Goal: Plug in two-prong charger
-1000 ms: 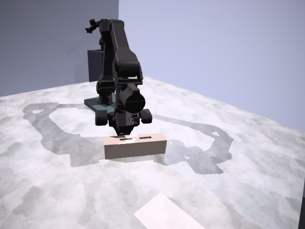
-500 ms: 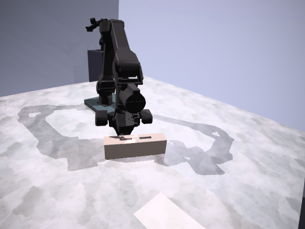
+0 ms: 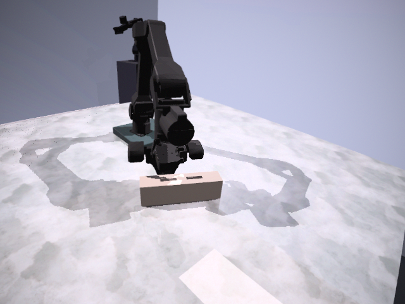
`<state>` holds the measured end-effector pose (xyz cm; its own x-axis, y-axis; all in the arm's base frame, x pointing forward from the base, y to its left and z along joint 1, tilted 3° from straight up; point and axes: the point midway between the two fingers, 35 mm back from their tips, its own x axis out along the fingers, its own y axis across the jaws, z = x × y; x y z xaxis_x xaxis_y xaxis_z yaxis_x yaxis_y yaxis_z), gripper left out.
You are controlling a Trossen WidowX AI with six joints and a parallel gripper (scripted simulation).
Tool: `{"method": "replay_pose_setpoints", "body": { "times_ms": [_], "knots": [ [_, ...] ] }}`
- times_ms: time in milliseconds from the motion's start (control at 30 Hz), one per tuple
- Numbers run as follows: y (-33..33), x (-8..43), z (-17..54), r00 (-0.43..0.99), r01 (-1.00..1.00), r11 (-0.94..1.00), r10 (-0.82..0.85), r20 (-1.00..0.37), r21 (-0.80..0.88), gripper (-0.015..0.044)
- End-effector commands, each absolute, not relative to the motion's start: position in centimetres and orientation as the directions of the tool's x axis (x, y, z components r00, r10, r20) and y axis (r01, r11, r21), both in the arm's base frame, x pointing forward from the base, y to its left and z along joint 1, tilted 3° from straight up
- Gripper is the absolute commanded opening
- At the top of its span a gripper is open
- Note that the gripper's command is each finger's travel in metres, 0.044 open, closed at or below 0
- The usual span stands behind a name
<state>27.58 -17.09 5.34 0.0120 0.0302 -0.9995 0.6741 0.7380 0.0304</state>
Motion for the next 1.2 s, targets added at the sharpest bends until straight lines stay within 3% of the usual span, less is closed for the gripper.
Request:
{"method": "replay_pose_setpoints", "body": {
  "times_ms": [0, 1167],
  "knots": [
    [-17.01, 27.59, 5.33, 0.013, 0.675, 0.737, 0.036, -0.999, 0.035, 0.0],
    [-17.29, 27.9, 5.36, 0.014, 0.675, 0.737, 0.036, -0.999, 0.035, 0.0]
  ]
}}
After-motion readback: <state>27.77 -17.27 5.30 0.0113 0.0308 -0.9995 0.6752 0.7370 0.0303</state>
